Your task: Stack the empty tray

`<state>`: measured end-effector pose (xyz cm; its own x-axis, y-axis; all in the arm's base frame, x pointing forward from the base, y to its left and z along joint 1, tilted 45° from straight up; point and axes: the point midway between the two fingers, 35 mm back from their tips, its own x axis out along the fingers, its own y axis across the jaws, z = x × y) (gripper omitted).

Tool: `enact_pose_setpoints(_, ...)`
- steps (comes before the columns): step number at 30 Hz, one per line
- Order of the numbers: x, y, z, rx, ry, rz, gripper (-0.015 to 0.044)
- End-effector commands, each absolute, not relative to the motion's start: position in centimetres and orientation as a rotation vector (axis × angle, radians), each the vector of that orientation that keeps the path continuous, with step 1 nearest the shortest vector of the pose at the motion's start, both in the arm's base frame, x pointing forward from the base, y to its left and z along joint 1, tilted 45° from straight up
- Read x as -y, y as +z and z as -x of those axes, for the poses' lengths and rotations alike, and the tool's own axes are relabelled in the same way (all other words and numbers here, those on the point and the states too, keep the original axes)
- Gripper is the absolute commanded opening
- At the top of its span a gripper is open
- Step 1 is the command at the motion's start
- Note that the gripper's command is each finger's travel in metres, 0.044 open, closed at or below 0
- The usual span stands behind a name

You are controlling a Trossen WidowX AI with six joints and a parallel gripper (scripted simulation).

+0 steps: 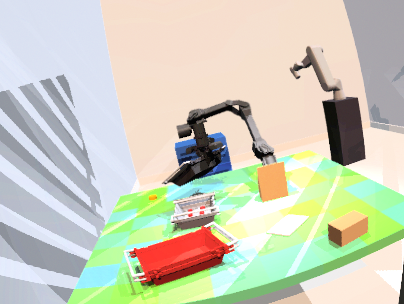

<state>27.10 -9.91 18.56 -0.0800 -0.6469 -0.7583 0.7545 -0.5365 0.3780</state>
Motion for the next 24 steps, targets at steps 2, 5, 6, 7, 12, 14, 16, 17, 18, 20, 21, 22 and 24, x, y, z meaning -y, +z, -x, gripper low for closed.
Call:
enact_pose_setpoints(2,8.4,17.9,-28.6,-0.189,-1.747,-1.14,0.0)
enact_pose_setpoints(5,7.6,17.1,-29.2,-0.225,-1.736,-1.108,0.0)
enact_pose_setpoints(6,7.3,16.8,-29.4,-0.237,-1.733,-1.097,0.0)
enact_pose_setpoints(7,7.0,16.5,-29.6,-0.248,-1.729,-1.087,0.0)
enact_pose_setpoints(12,5.6,15.1,-30.6,-0.305,-1.71,-1.031,0.0)
enact_pose_setpoints(14,5.0,14.5,-30.9,-0.327,-1.702,-1.009,0.0)
enact_pose_setpoints(16,4.4,13.9,-31.3,-0.348,-1.694,-0.986,0.0)
enact_pose_setpoints(17,4.1,13.6,-31.4,-0.359,-1.69,-0.974,0.0)
enact_pose_setpoints(18,3.7,13.3,-31.6,-0.369,-1.686,-0.963,0.0)
enact_pose_setpoints(20,3.1,12.7,-31.8,-0.39,-1.677,-0.94,0.0)
enact_pose_setpoints(21,2.8,12.4,-31.9,-0.4,-1.673,-0.928,0.0)
enact_pose_setpoints(22,2.5,12.1,-32.1,-0.41,-1.668,-0.916,0.0)
enact_pose_setpoints(24,1.9,11.5,-32.3,-0.429,-1.66,-0.893,0.0)
